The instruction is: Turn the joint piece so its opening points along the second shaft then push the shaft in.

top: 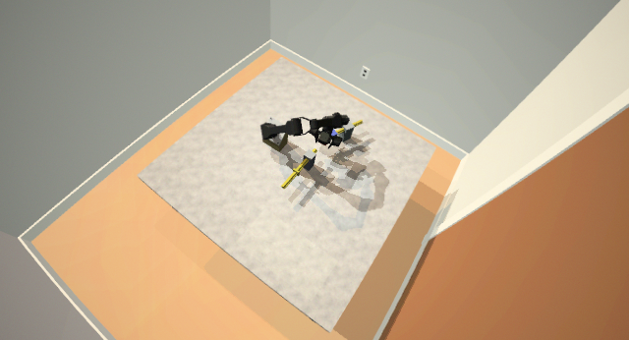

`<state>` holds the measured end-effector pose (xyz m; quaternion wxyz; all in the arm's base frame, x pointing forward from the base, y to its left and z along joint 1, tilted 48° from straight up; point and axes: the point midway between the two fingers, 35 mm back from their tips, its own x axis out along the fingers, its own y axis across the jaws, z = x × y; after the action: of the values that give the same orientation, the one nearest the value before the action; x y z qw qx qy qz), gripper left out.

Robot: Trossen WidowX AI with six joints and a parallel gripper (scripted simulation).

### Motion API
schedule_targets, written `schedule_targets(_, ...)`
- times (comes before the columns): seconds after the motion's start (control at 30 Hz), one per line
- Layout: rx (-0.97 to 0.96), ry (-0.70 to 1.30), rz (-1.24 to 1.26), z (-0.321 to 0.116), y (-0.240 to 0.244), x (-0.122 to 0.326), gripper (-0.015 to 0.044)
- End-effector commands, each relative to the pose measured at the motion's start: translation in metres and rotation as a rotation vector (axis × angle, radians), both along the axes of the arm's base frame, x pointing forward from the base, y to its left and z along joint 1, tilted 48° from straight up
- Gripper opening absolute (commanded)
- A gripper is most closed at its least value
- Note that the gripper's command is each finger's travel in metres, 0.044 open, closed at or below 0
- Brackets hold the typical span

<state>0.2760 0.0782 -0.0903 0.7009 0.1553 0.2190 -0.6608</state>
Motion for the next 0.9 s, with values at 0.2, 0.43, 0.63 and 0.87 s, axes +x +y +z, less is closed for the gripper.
schedule_targets(0.2,-0.004,0.002,0.007,-0.0003,-0.001,0.0005,0.0182)
schedule_targets(0.43,-0.004,0.002,0.007,-0.0003,-0.001,0.0005,0.0182)
schedule_targets(0.63,-0.004,0.002,0.007,-0.0003,-0.001,0.0005,0.0182)
schedule_targets(0.87,-0.004,0.002,0.007,-0.0003,-0.001,0.0005,0.0182)
